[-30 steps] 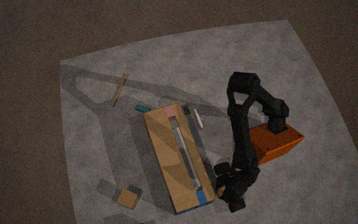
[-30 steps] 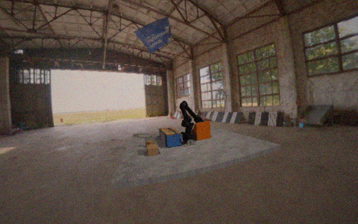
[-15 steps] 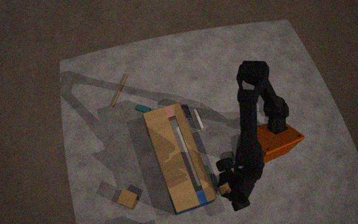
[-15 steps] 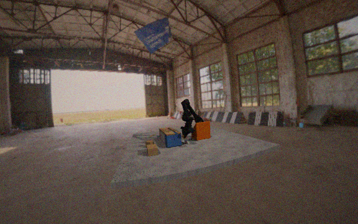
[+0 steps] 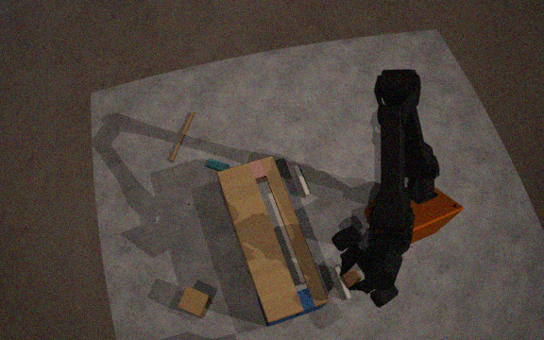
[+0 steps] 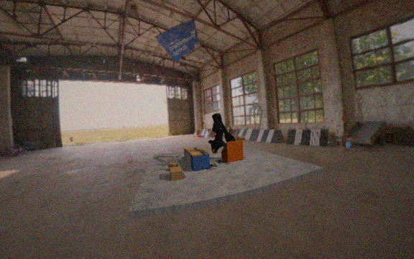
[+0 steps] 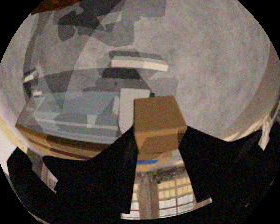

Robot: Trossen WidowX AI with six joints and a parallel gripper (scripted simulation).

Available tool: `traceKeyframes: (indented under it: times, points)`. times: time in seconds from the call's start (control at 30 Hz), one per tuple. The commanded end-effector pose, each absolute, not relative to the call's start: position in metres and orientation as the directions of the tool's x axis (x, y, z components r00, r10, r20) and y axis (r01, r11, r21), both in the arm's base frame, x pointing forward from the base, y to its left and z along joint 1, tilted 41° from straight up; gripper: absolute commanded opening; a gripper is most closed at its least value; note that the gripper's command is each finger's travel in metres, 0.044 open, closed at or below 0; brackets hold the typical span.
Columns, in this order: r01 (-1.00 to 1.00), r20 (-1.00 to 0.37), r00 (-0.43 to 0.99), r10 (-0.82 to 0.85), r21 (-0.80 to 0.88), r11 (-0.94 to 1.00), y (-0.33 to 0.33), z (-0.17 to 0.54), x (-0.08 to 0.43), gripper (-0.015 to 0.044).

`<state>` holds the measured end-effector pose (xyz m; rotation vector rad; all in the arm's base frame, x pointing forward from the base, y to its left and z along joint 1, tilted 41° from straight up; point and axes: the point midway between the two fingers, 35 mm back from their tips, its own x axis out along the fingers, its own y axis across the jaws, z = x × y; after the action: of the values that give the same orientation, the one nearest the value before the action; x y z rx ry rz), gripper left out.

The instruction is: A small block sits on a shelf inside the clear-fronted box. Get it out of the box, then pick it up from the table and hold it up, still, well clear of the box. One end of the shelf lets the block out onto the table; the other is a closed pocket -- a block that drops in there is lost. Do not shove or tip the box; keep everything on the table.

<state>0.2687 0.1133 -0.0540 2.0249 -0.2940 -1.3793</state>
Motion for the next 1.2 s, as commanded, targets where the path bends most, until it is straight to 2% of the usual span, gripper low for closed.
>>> traceKeyframes:
  times: [0.0, 0.33, 1.17]
  points:
    - [0.251, -0.762, 0.423, -0.490, 0.618, -0.745, 0.122, -0.040, 0.260, 0.0000]
    - [0.412, -0.800, 0.428, -0.421, 0.587, -0.697, 0.136, -0.010, 0.238, 0.0000]
    - [0.414, -0.800, 0.428, -0.420, 0.587, -0.696, 0.136, -0.009, 0.237, 0.0000]
